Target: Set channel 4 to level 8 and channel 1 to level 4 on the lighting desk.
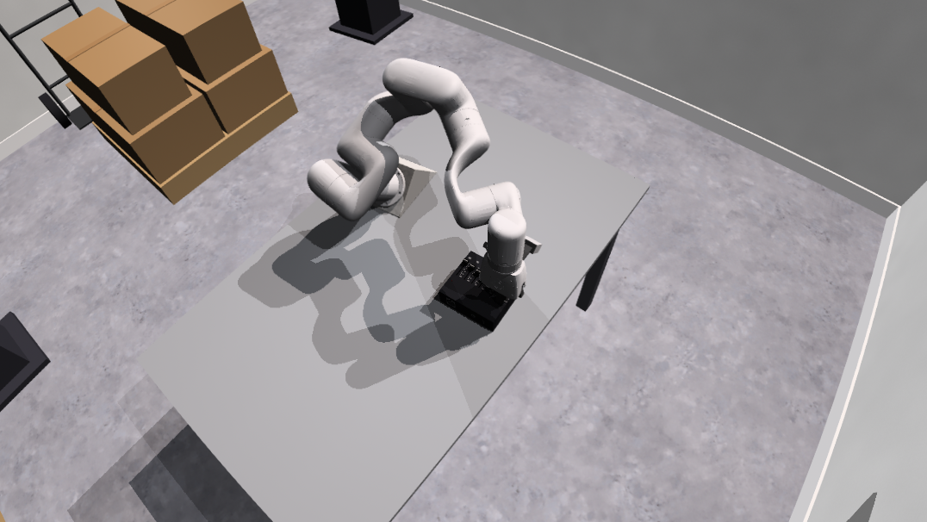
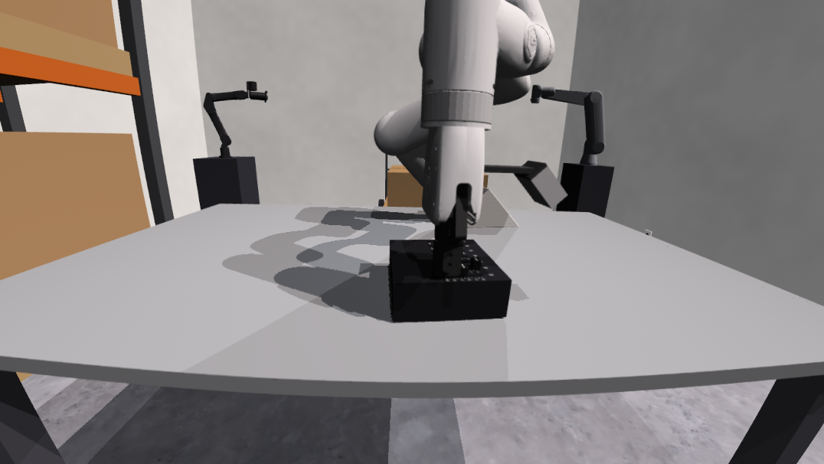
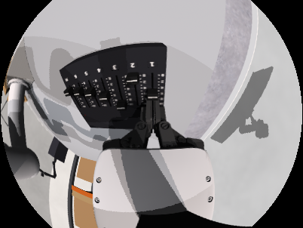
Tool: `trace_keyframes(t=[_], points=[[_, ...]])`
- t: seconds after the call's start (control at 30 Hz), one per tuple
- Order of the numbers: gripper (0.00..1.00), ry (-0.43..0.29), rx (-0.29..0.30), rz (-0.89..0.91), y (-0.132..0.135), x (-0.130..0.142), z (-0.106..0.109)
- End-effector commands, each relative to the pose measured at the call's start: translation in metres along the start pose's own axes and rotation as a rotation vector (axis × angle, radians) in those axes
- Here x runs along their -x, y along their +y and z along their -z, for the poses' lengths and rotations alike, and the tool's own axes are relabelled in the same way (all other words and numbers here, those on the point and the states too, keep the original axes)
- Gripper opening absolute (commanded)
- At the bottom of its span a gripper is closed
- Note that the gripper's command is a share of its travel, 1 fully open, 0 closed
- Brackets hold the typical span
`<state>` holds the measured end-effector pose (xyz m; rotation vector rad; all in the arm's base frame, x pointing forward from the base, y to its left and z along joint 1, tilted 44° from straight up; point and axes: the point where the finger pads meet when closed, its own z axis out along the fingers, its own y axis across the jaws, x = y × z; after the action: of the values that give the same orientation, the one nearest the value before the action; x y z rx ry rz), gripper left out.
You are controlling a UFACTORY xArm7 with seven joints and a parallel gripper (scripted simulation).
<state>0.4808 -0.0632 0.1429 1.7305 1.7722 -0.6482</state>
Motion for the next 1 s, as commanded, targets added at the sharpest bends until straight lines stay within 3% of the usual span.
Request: trace_keyframes(t=[0.0,0.97], points=[[0.00,0.000,0.005,0.000,0.0011,-0.0021,0.0020],[0.00,0.000,0.005,0.000,0.0011,-0.0056,0.0020]])
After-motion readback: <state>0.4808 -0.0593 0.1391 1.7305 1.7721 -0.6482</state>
